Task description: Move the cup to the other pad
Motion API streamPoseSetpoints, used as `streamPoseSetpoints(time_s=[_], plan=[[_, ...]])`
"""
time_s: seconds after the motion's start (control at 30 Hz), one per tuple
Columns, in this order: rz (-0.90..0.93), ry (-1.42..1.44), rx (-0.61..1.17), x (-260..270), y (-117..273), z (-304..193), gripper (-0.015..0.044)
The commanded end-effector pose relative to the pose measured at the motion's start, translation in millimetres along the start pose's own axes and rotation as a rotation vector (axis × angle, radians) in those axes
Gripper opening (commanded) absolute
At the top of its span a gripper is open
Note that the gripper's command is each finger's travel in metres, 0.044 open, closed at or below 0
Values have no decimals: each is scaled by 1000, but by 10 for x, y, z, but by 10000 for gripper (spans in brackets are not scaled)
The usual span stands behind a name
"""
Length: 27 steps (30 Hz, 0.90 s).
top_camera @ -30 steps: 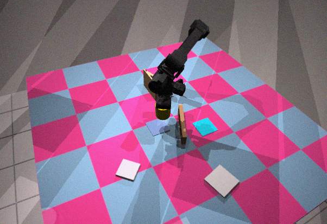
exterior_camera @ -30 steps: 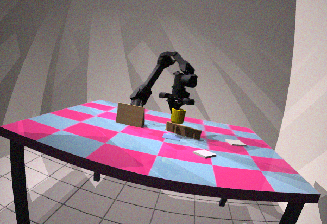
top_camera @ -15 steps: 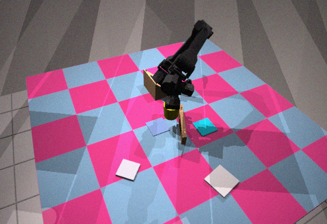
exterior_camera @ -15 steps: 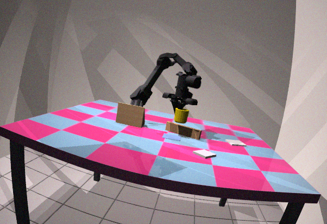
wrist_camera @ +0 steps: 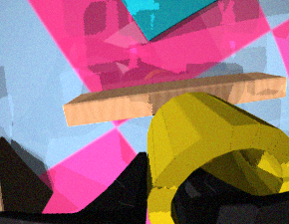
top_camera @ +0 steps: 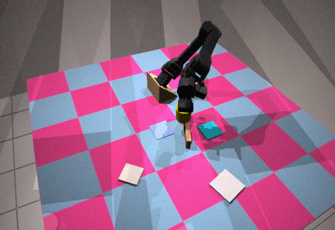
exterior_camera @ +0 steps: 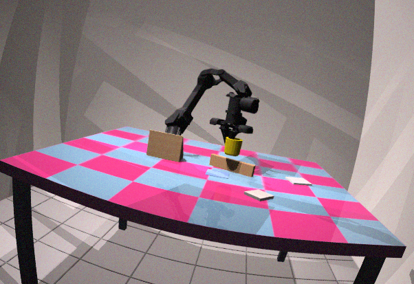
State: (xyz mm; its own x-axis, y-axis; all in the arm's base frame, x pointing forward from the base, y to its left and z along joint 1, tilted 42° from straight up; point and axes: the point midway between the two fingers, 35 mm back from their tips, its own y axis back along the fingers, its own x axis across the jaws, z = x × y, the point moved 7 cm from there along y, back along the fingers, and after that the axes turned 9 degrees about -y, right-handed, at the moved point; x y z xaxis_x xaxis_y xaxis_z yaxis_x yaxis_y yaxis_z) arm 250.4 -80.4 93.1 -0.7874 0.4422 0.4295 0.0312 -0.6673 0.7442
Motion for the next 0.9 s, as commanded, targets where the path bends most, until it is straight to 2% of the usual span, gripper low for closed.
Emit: streamPoseSetpoints(time_s=[0.0,0.87], plan=[[-10,4,-6,22,25,114,0],[-8,5,-9,200,27,759,0]])
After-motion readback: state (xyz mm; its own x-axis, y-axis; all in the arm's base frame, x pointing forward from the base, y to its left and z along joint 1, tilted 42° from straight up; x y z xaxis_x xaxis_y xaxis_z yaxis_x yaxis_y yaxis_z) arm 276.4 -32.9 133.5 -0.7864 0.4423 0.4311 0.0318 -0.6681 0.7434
